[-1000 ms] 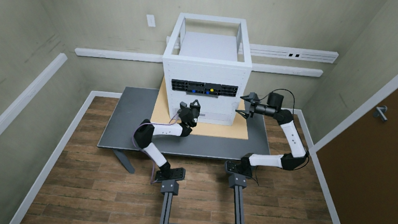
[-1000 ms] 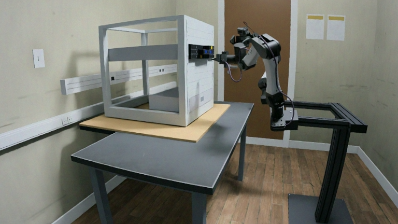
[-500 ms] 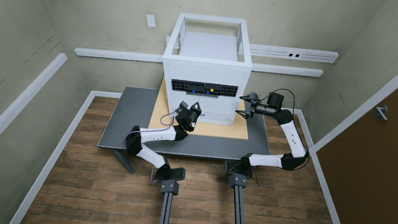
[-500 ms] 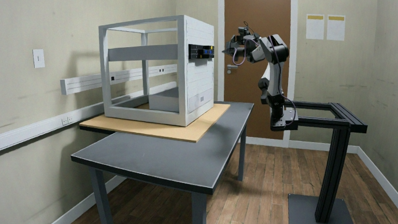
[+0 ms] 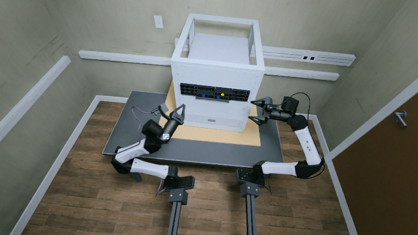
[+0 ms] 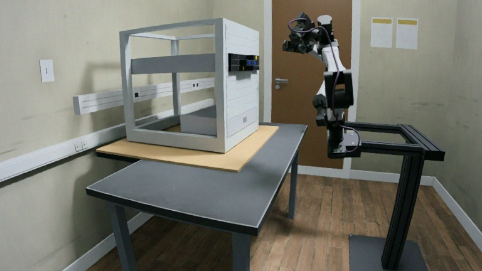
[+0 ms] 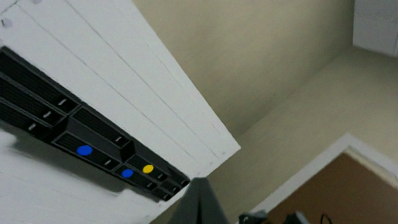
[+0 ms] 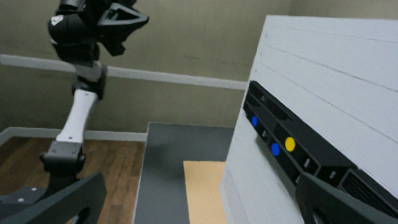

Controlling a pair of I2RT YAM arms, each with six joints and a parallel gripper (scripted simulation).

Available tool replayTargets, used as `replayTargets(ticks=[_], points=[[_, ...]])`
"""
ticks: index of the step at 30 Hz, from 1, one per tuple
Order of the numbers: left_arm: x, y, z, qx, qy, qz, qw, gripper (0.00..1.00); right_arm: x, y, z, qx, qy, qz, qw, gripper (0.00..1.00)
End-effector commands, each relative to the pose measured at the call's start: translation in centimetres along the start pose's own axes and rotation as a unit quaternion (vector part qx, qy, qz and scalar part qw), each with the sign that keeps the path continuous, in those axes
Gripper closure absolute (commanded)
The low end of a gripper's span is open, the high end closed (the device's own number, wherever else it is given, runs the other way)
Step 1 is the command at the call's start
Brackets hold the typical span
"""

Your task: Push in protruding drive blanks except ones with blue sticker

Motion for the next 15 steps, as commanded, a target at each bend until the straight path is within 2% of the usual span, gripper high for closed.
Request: replayTargets(ticks=[1,5,10,13,15], points=[[0.6,-2.4,-0.5,0.086,0.114,0.013,0.99,1.0,0.5,-0.1,-1.7,-0.029,-0.006,-0.022,0.999,0.0],[2.4,-4.9,-2.4,0.089,0.165,0.05,0.981,1.0,1.0,-0.1,-2.0,-0.036,-0.006,-0.036,0.999,0.0],[6.3,-7.9,-4.6,0.085,0.223,0.102,0.966,1.0,1.5,-0.2,-2.0,-0.039,-0.005,-0.052,0.998,0.0],[8.4,-8.8,-5.5,0.075,0.236,0.121,0.961,1.0,1.8,-0.2,-1.8,-0.036,-0.005,-0.06,0.998,0.0],[8.4,-8.8,-5.5,0.075,0.236,0.121,0.961,1.0,1.8,-0.2,-1.8,-0.036,-0.005,-0.06,0.998,0.0]])
Point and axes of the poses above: on each arm, the point where the finger pads meet when closed, its own y axis out along the fingers, its own x axis across the jaws, z = x × y, the point moved 1 cm from there along -y, back along the fingers, and after that the axes turned 13 degrees about y, right-handed, at the moved point
